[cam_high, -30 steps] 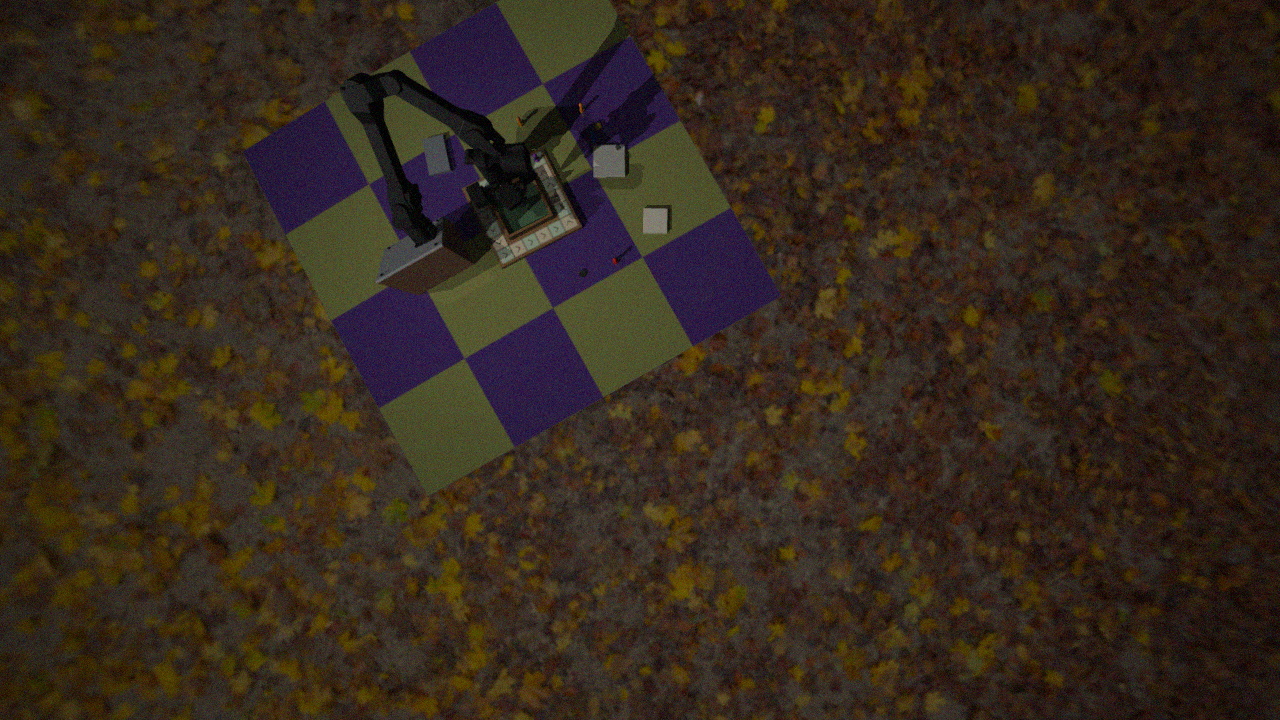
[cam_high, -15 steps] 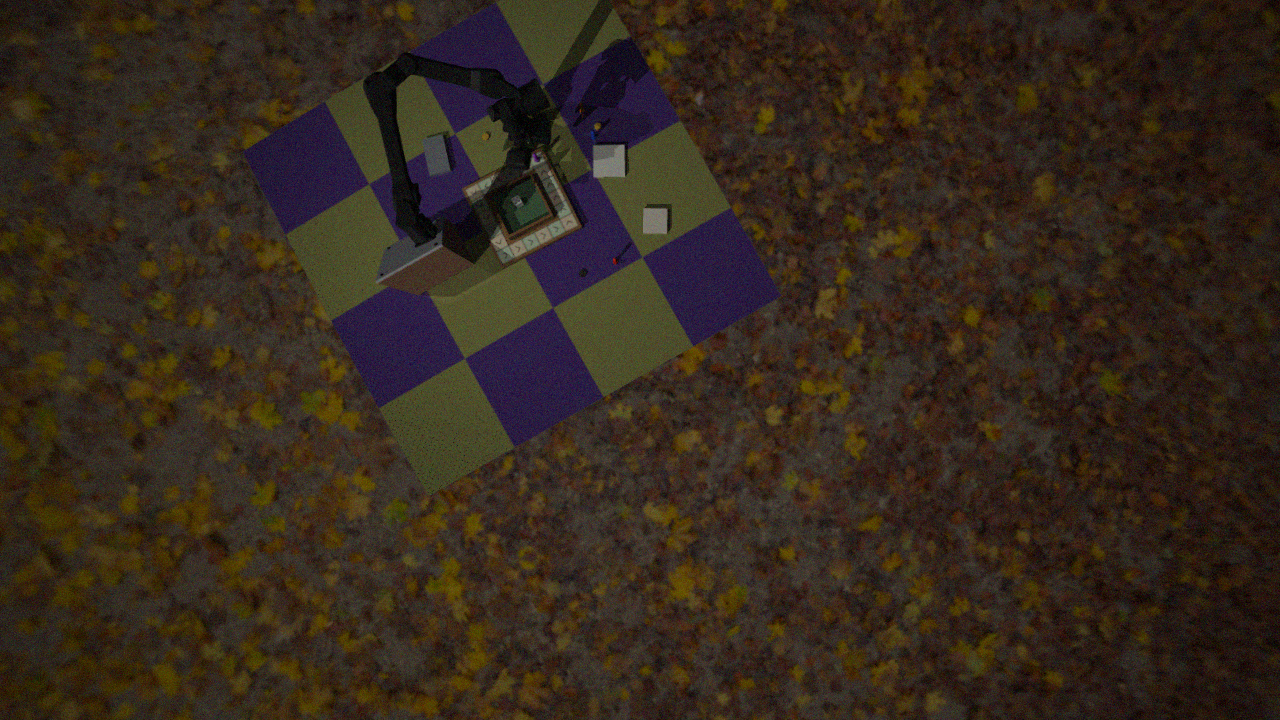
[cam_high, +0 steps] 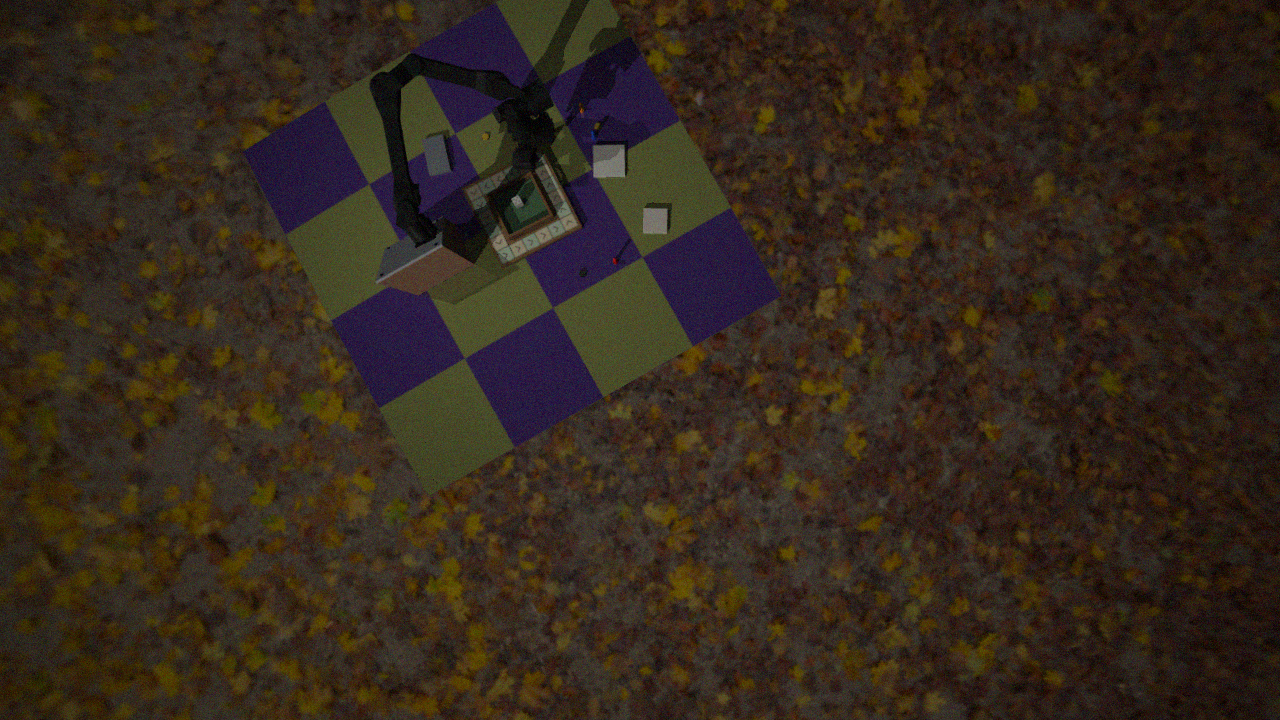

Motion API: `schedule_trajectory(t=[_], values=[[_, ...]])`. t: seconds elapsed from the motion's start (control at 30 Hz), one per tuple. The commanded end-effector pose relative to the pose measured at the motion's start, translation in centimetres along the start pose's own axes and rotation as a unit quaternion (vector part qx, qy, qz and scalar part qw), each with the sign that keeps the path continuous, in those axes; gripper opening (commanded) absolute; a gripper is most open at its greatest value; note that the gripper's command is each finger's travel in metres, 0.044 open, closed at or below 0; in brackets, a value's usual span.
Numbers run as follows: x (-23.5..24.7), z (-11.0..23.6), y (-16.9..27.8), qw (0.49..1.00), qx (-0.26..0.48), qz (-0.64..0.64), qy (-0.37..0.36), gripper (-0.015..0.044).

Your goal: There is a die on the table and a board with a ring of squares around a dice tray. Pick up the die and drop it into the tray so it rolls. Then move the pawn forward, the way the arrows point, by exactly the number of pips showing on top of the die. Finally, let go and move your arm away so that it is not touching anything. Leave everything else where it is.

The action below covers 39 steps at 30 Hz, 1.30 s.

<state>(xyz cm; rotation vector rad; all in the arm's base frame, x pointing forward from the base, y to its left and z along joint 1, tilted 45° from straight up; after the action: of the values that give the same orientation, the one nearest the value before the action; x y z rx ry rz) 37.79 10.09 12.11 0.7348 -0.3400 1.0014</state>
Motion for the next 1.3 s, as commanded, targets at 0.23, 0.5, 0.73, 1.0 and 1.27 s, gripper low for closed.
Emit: schedule_trajectory(t=[0.23,0.5,0.73,1.0,1.27], values=[[0.0,-1.7,0.0,1.000,0.002,-0.003,-0.001,0.0200],[0.0,-3.0,0.0,1.000,0.003,-0.003,-0.001,0.0200],[-0.1,-4.1,0.1,1.000,0.003,-0.003,-0.002,0.0200],[-0.1,-4.4,0.1,1.000,0.003,-0.003,-0.002,0.0069],[-0.1,-4.4,0.1,1.000,0.003,-0.003,-0.002,0.0000]])
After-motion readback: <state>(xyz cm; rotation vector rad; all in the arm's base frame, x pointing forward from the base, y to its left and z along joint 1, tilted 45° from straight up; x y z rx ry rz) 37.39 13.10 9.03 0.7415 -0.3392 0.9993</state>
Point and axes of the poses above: the point midway between the two fingers, 35 mm back from their tips, its own z axis back along the fingers, its own x axis across the jaws, y = z × x, the point moved 8 cm from there along z, back along the fingers, and after that the axes turned 7 degrees about -z, right-handed, at the moved point
